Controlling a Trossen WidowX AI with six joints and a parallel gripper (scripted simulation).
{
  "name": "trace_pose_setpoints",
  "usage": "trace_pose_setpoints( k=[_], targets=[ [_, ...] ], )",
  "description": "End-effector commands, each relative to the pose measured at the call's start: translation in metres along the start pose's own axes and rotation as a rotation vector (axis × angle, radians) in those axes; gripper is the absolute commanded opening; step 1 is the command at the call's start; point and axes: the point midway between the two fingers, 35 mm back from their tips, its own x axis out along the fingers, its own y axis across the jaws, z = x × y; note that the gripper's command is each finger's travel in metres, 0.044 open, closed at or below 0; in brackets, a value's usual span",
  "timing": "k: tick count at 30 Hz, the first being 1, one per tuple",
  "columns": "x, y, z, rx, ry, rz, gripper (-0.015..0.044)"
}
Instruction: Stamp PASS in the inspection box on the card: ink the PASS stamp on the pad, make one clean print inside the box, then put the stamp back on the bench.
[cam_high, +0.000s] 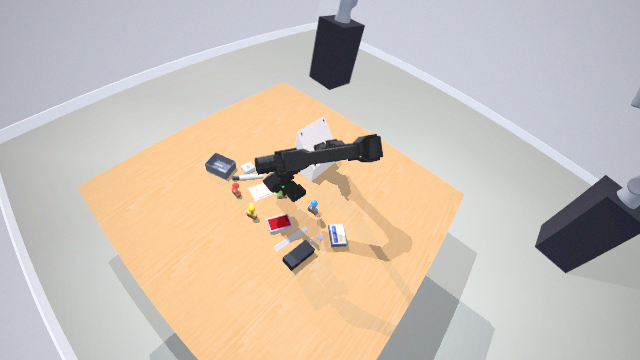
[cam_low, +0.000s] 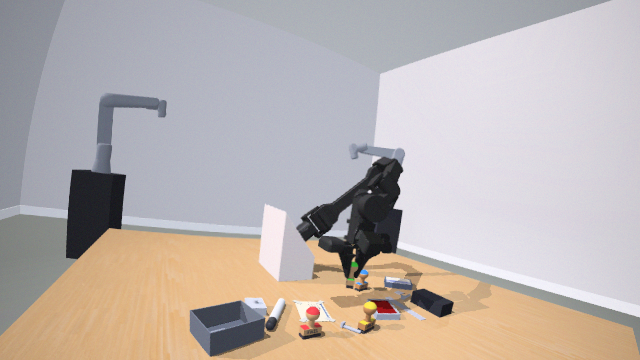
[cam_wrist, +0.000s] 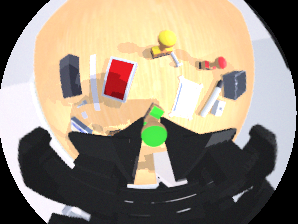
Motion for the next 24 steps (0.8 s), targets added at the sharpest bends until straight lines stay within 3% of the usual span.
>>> trace_pose_setpoints(
  k=[1, 24],
  targets=[
    [0.009, 0.001, 0.0, 0.004, 0.001, 0.005, 0.0],
    [0.047, 0.003, -0.002, 0.003, 0.002, 0.009, 0.0]
  ],
)
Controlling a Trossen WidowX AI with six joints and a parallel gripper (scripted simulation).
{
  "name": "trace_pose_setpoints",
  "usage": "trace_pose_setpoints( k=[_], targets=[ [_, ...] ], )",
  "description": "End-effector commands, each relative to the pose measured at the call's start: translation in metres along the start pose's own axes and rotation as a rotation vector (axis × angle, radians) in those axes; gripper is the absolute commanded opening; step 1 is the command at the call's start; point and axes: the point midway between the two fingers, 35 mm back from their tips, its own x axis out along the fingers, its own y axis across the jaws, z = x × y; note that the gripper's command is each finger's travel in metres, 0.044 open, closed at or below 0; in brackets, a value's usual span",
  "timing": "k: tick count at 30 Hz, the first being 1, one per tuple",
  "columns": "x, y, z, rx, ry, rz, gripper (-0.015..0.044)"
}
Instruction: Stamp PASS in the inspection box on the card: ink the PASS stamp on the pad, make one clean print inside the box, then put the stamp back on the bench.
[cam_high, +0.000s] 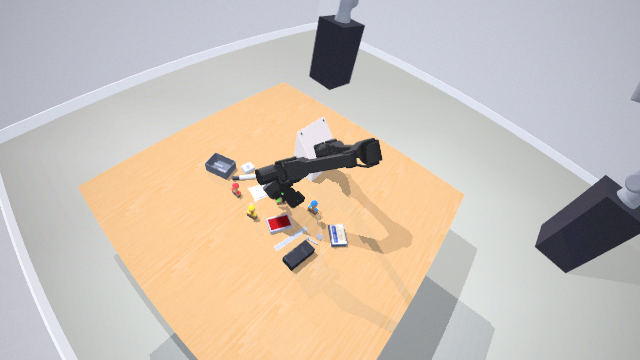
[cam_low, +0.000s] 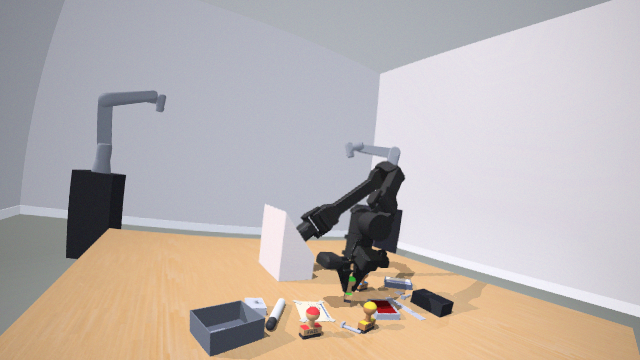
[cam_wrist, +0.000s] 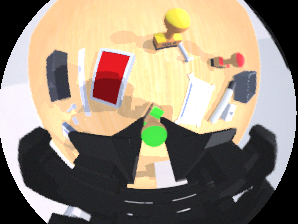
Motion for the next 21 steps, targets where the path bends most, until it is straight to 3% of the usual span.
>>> trace_pose_setpoints(
  k=[1, 7, 16, 21],
  targets=[
    [0.009, 0.001, -0.002, 0.004, 0.003, 0.007, 0.0],
    [0.013, 0.002, -0.003, 0.004, 0.004, 0.008, 0.0],
    [0.01, 0.001, -0.002, 0.0, 0.003, 0.002, 0.0236],
    [0.0, 0.0, 0.001, 0.001, 0.001, -0.001, 0.0254]
  ],
)
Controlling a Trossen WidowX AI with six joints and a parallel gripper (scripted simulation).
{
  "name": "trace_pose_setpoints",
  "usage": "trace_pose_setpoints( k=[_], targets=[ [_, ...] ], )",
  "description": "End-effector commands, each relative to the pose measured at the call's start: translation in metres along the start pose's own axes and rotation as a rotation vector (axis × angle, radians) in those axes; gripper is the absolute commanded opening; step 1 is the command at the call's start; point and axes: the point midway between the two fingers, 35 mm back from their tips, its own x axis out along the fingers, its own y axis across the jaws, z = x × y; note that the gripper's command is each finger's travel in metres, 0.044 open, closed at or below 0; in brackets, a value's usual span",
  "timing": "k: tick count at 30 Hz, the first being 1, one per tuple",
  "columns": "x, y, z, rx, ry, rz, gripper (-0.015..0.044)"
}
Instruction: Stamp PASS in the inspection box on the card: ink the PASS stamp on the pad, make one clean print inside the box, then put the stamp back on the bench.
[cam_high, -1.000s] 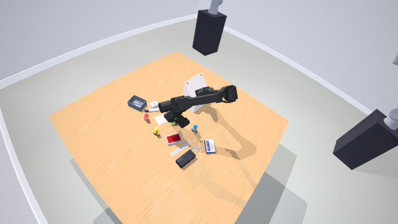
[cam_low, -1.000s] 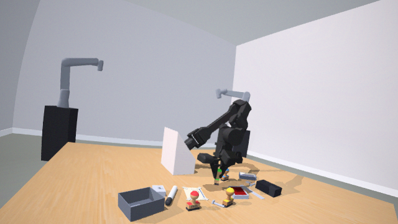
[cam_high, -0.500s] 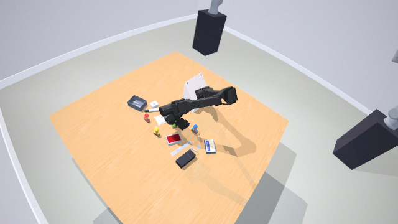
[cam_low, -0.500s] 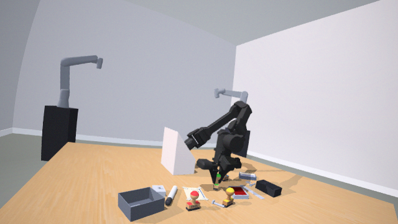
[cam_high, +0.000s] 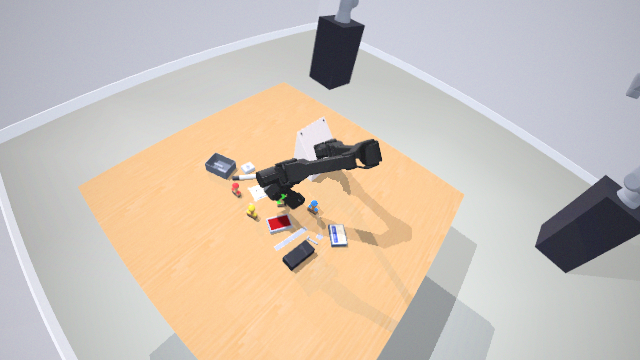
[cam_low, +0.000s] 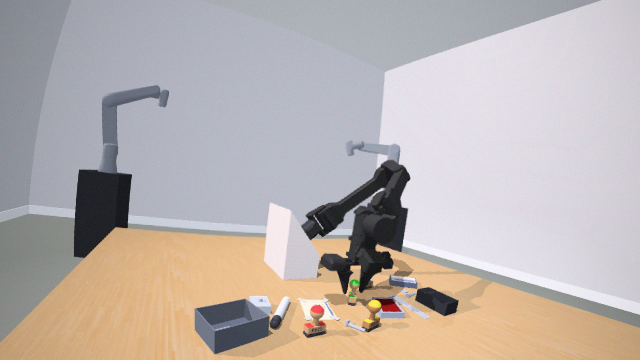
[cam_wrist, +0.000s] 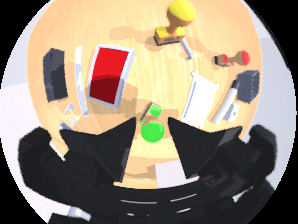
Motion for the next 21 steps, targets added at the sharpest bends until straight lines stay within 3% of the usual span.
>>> trace_pose_setpoints(
  k=[1, 5, 8, 21],
  targets=[
    [-0.022, -0.003, 0.005, -0.001, -0.006, -0.009, 0.0254],
    [-0.091, -0.005, 0.005, 0.003, -0.004, -0.009, 0.0254],
    [-0.115, -0.003, 0.0, 0.002, -0.002, -0.001, 0.0254],
    [-0.117, -0.003, 0.0, 0.002, -0.002, -0.001, 0.0254]
  ],
)
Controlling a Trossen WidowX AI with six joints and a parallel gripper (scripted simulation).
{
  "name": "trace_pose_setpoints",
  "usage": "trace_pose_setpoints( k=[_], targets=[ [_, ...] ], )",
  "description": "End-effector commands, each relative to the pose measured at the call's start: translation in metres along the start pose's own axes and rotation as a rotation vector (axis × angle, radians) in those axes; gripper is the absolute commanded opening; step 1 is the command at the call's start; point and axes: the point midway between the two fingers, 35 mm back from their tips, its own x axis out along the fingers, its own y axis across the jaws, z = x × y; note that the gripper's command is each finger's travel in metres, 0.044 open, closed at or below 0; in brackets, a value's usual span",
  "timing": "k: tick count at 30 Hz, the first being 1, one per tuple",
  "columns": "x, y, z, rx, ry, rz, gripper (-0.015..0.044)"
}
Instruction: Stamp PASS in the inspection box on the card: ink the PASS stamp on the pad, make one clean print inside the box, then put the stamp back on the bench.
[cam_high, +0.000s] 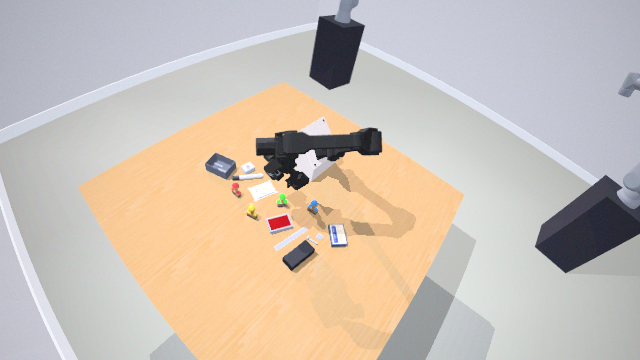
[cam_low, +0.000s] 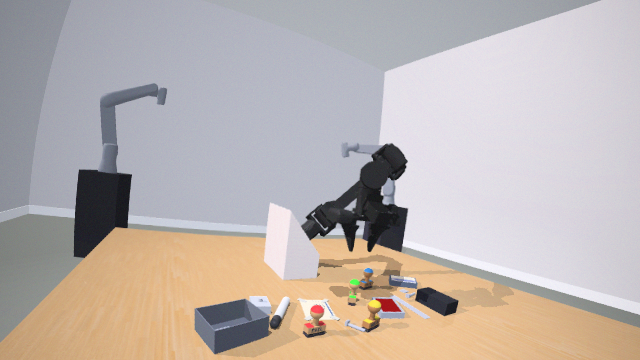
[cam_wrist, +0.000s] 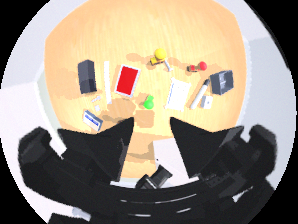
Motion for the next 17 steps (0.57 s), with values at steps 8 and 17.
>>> trace_pose_setpoints(
  k=[8, 17],
  targets=[
    [-0.0028, 0.0002, 0.0001, -0.002, -0.002, 0.0, 0.0254],
    [-0.0028, 0.0002, 0.0001, -0.002, -0.002, 0.0, 0.0254]
  ],
)
